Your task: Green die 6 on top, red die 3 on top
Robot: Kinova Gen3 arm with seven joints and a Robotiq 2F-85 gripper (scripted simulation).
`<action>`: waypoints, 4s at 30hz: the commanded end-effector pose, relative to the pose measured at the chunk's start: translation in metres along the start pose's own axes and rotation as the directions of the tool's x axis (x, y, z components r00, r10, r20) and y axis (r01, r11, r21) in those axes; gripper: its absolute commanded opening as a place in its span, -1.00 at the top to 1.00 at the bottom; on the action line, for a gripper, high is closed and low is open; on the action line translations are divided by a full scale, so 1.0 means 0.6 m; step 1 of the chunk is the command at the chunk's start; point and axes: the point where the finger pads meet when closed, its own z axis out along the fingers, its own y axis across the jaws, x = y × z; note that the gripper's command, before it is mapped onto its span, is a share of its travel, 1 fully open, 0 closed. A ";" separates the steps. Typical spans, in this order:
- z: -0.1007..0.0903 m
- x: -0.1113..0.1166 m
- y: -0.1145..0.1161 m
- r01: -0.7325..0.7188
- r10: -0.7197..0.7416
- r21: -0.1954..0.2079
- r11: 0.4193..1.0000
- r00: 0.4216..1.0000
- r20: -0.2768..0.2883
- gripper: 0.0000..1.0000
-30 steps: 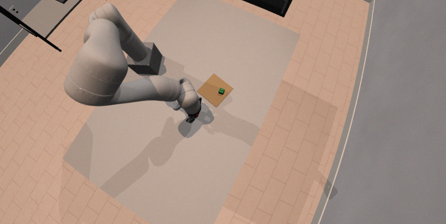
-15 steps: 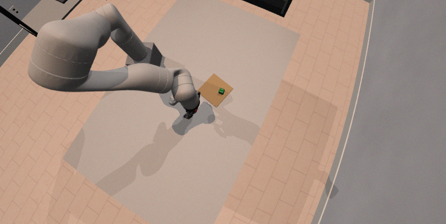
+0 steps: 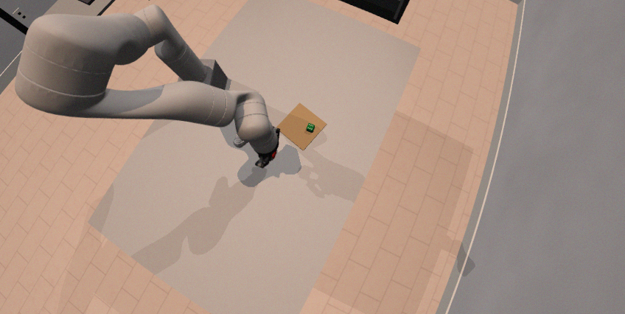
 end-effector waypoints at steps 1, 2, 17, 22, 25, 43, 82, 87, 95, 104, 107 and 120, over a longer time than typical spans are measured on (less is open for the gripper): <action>-0.002 -0.001 -0.002 -0.001 0.001 0.002 1.000 1.000 0.003 0.58; -0.002 -0.001 -0.002 -0.001 0.001 0.002 1.000 1.000 0.003 0.58; -0.006 -0.014 0.137 0.003 -0.003 0.000 1.000 1.000 0.002 0.58; -0.008 -0.011 0.193 0.004 -0.004 0.000 1.000 1.000 0.002 0.58; -0.009 -0.005 0.236 0.006 -0.006 0.001 1.000 1.000 0.002 0.58; -0.011 0.001 0.268 0.007 -0.007 0.002 1.000 1.000 0.002 0.58; 0.151 -0.002 0.270 0.006 -0.006 0.002 1.000 1.000 0.003 0.58; 0.151 -0.002 0.270 0.006 -0.006 0.002 1.000 1.000 0.003 0.58; 0.151 -0.002 0.270 0.006 -0.006 0.002 1.000 1.000 0.003 0.58; 0.151 -0.002 0.270 0.006 -0.006 0.002 1.000 1.000 0.003 0.58; 0.151 -0.002 0.270 0.006 -0.006 0.002 1.000 1.000 0.003 0.58; 0.151 -0.002 0.270 0.006 -0.006 0.002 1.000 1.000 0.003 0.58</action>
